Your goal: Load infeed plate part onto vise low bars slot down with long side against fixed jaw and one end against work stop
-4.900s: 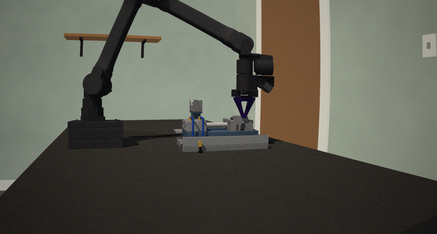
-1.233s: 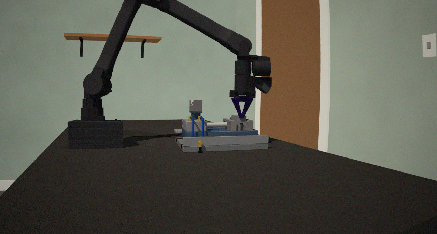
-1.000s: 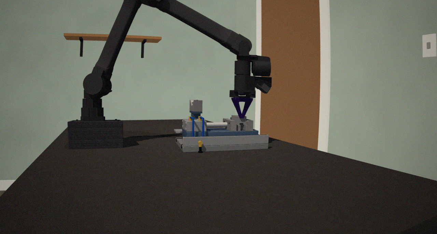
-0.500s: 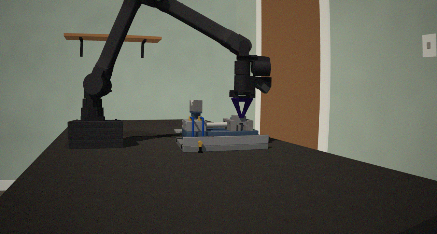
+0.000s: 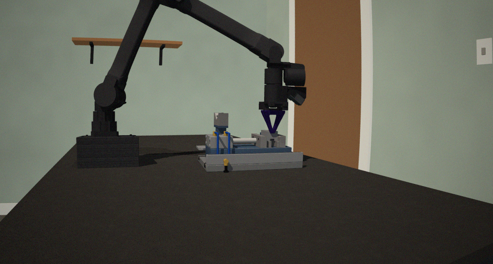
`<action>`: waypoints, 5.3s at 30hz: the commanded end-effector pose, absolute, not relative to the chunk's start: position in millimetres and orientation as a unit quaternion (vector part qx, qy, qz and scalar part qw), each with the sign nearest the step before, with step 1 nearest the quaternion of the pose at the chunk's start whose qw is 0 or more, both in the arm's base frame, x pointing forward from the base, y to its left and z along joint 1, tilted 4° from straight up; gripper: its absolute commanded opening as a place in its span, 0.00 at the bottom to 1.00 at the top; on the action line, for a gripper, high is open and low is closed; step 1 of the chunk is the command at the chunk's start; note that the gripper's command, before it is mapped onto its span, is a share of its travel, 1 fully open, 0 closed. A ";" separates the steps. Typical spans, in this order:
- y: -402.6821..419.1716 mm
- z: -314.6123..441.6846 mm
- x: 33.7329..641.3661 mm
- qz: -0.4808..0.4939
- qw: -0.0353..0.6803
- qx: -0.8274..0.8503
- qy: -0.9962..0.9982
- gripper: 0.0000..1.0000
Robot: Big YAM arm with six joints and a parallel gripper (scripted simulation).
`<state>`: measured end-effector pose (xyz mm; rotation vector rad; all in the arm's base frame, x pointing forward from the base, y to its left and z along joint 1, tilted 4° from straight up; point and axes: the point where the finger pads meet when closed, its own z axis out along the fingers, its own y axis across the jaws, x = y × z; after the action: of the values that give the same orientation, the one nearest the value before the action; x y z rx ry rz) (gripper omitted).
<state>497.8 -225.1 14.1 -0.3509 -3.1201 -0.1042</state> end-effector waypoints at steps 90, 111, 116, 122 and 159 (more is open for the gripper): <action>-268.7 95.9 508.6 -0.020 -0.036 -0.108 -0.993 0.00; -265.8 100.5 503.4 -0.023 -0.027 -0.108 -0.994 0.00; -265.8 100.5 503.4 -0.023 -0.027 -0.108 -0.994 0.00; -247.0 94.9 502.2 -0.027 -0.019 -0.106 -0.994 0.00; -248.1 102.4 513.2 -0.022 -0.032 -0.111 -0.993 0.00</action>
<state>496.2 -237.0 74.0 -0.3320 -3.1204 -0.1093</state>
